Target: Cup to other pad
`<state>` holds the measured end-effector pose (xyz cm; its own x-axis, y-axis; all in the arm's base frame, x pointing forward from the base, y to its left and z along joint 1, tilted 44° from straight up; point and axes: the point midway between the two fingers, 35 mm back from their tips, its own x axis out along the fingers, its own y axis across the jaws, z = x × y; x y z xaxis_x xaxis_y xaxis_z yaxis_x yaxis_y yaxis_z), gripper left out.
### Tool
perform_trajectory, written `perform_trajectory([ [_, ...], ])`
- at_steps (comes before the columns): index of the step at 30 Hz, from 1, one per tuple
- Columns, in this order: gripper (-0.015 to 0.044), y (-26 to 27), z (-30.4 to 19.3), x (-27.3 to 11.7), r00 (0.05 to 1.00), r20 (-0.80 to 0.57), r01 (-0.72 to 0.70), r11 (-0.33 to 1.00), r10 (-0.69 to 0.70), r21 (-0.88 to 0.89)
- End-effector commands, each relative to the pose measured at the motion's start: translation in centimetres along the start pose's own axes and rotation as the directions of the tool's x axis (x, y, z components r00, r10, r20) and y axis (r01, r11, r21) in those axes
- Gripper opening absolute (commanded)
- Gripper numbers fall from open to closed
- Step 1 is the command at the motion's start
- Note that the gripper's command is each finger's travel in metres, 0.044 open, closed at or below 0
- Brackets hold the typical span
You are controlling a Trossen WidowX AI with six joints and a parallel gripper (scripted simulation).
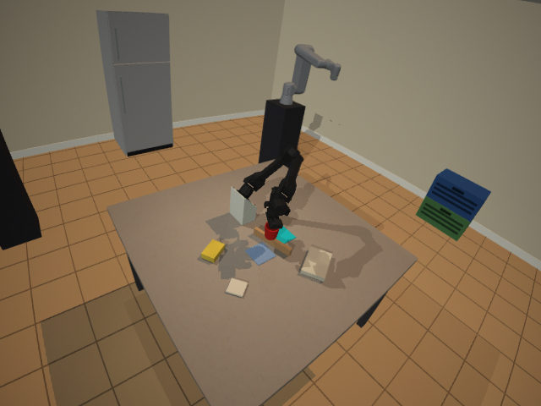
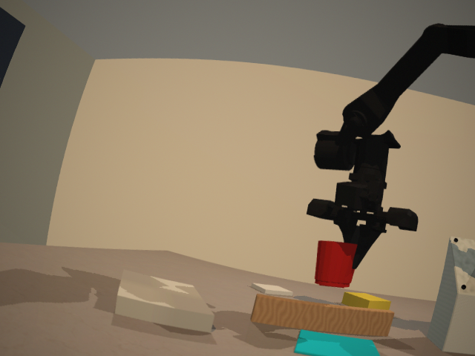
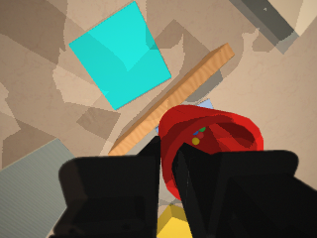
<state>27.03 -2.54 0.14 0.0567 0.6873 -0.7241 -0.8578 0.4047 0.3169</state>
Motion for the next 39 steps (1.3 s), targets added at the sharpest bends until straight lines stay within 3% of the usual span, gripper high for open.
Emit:
perform_trajectory([
  [1, 0.0000, 0.7, 0.6, 0.1, 1.000, 0.005, -0.006, 1.000, 0.006, 0.006],
  [39, 0.0000, 5.7, 6.2, -0.2, 1.000, 0.007, -0.008, 1.000, 0.008, 0.007],
])
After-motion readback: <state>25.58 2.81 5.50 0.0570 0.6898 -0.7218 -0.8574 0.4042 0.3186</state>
